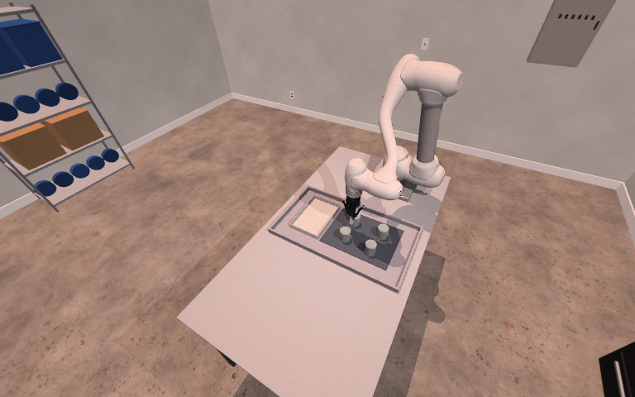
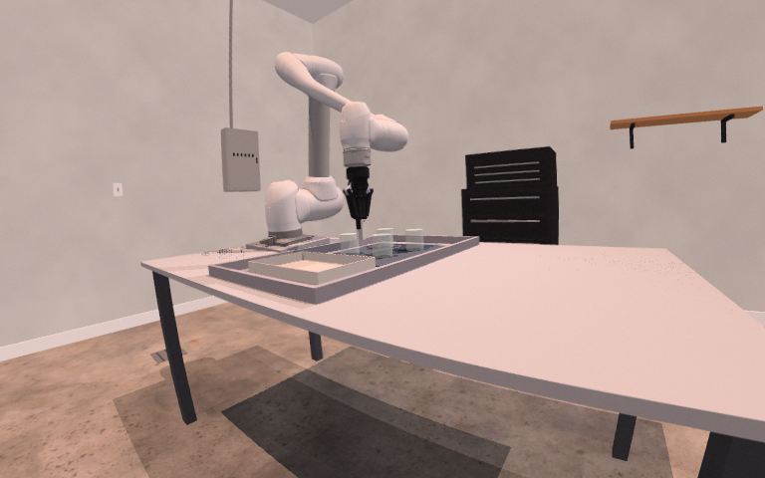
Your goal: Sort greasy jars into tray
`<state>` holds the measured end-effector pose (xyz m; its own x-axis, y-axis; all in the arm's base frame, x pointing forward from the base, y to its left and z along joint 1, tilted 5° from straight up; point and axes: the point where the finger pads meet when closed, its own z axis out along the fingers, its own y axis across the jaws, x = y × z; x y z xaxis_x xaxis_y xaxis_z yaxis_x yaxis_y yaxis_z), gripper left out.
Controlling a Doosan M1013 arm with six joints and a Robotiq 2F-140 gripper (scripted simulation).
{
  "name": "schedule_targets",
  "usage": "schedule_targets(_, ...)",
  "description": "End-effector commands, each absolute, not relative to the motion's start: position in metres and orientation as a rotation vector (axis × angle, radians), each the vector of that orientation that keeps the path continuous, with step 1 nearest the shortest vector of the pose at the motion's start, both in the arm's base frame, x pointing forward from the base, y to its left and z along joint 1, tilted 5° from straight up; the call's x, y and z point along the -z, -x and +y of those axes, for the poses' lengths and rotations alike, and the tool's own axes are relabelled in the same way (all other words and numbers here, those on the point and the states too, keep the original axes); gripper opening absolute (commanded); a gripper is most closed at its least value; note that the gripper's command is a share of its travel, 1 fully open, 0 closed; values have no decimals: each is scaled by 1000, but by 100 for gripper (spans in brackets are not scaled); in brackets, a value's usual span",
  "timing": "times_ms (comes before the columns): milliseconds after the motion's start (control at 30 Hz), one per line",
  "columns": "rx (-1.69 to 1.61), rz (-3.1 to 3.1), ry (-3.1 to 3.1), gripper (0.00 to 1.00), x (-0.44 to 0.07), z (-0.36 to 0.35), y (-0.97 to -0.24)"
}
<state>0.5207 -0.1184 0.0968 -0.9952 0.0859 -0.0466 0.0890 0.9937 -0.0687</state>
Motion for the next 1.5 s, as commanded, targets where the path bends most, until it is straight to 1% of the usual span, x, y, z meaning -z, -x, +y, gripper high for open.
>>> schedule_targets(0, 114, 3090, -130, 0, -95, -120, -519)
schedule_targets(1467, 114, 3090, -130, 0, -95, -119, -514)
